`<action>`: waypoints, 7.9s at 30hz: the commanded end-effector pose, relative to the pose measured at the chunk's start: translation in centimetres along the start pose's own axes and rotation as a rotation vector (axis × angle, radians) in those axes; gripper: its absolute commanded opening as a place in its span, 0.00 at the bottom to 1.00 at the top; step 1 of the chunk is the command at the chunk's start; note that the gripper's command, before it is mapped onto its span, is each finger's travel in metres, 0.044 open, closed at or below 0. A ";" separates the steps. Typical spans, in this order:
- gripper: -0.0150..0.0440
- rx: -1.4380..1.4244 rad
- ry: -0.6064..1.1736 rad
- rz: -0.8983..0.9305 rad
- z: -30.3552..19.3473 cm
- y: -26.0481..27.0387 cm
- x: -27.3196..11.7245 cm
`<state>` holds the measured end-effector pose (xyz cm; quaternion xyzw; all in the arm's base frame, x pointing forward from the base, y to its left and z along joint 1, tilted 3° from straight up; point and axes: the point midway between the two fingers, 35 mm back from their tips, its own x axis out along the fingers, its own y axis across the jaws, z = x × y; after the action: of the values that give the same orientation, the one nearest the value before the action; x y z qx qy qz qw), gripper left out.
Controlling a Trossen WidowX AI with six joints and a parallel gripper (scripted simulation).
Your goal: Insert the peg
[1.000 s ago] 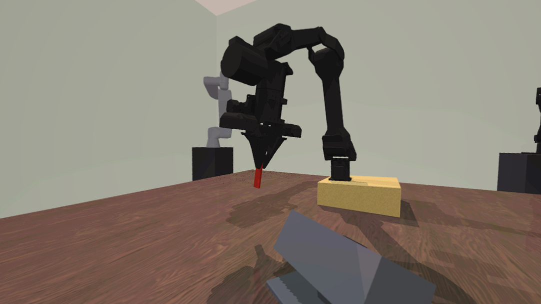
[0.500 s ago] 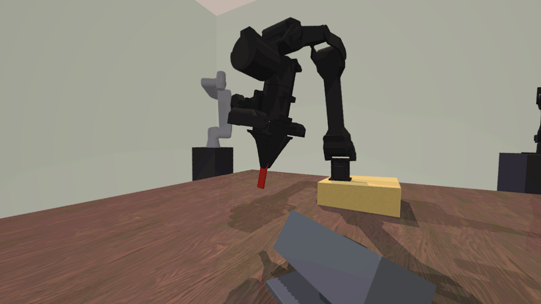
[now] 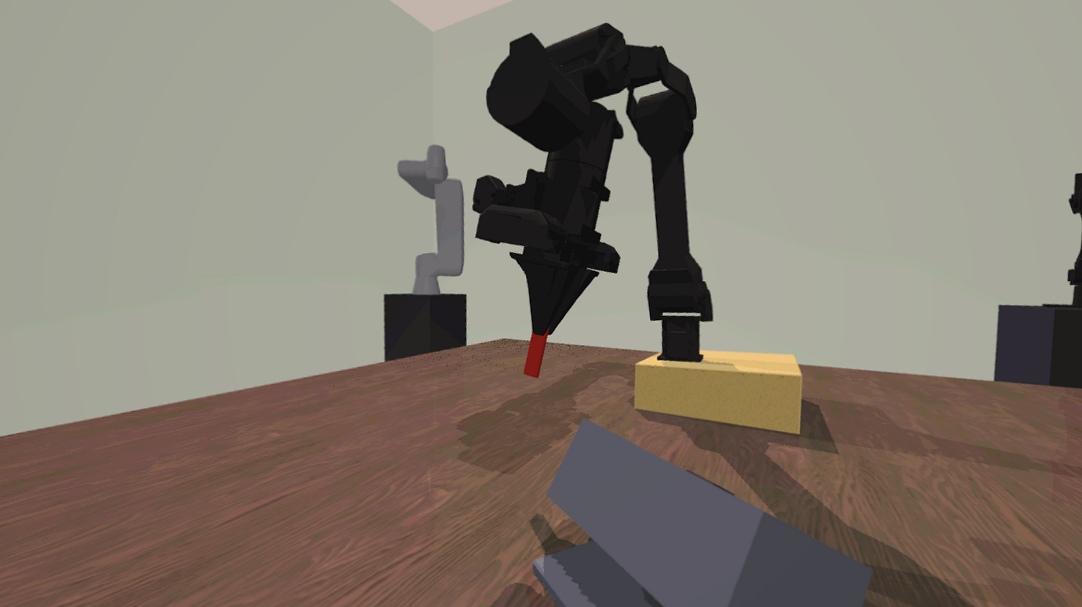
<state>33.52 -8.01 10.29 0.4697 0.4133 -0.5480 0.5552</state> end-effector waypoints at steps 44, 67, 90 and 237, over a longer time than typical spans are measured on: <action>0.25 -0.350 -0.096 0.093 -6.4 2.3 -2.2; 0.25 -0.515 -0.141 0.142 -9.8 2.8 -3.4; 0.25 -0.676 -0.189 0.193 -13.3 3.0 -4.8; 0.25 -0.924 -0.274 0.290 -18.0 6.1 2.8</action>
<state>40.71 8.67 4.30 0.1520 0.4644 -0.2844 0.8248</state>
